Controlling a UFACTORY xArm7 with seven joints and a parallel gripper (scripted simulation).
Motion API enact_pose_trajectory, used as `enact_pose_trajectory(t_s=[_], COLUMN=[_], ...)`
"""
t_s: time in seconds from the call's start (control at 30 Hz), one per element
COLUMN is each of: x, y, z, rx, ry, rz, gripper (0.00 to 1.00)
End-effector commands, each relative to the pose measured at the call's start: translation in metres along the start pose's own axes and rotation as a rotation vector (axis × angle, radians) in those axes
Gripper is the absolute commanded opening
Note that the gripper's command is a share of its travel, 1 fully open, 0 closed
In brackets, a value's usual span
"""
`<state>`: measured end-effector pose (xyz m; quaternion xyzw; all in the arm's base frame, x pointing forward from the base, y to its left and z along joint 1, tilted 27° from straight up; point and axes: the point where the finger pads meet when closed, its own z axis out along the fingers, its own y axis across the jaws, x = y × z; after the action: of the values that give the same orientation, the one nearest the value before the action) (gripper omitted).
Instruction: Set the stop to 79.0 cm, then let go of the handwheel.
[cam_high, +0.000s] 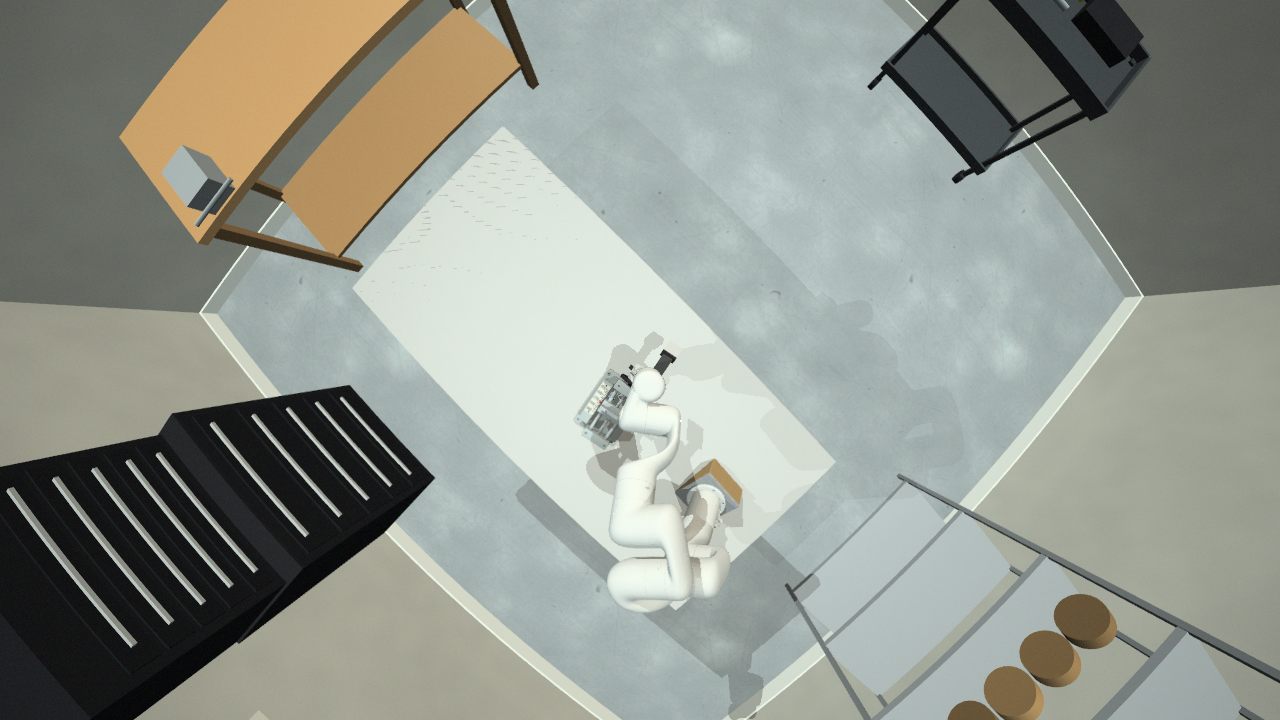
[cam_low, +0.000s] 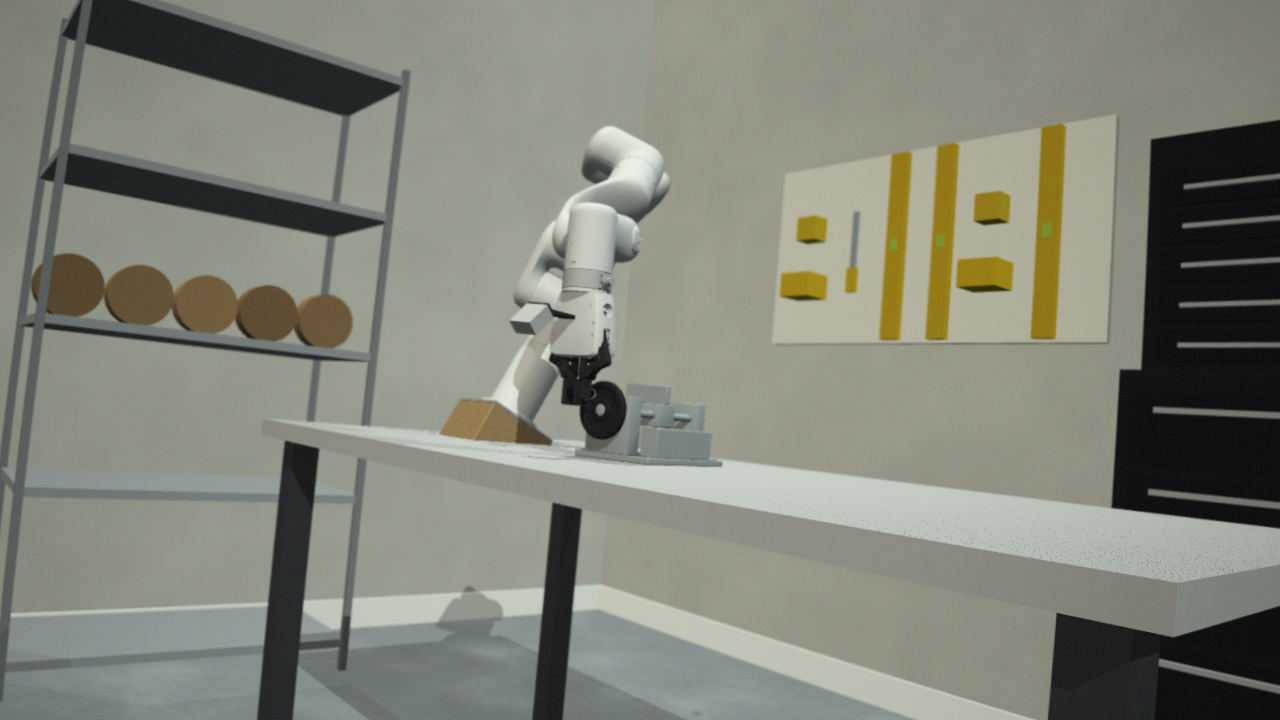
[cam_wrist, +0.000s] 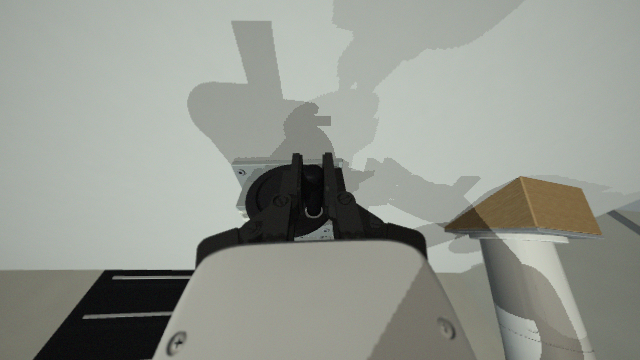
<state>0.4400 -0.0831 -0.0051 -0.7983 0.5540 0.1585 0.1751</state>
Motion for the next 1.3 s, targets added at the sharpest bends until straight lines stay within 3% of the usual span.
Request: enact_pose_trajectory(t_s=[0.0, 0.67, 1.27], x=[0.001, 0.002, 0.002], y=[0.007, -0.002, -0.032], z=[0.008, 0.047, 0.051], rx=[0.007, 0.007, 0.007], ry=[0.006, 0.006, 0.006], rz=[-0.002, -0.002, -0.002], gripper=[0.06, 0.06, 0.06])
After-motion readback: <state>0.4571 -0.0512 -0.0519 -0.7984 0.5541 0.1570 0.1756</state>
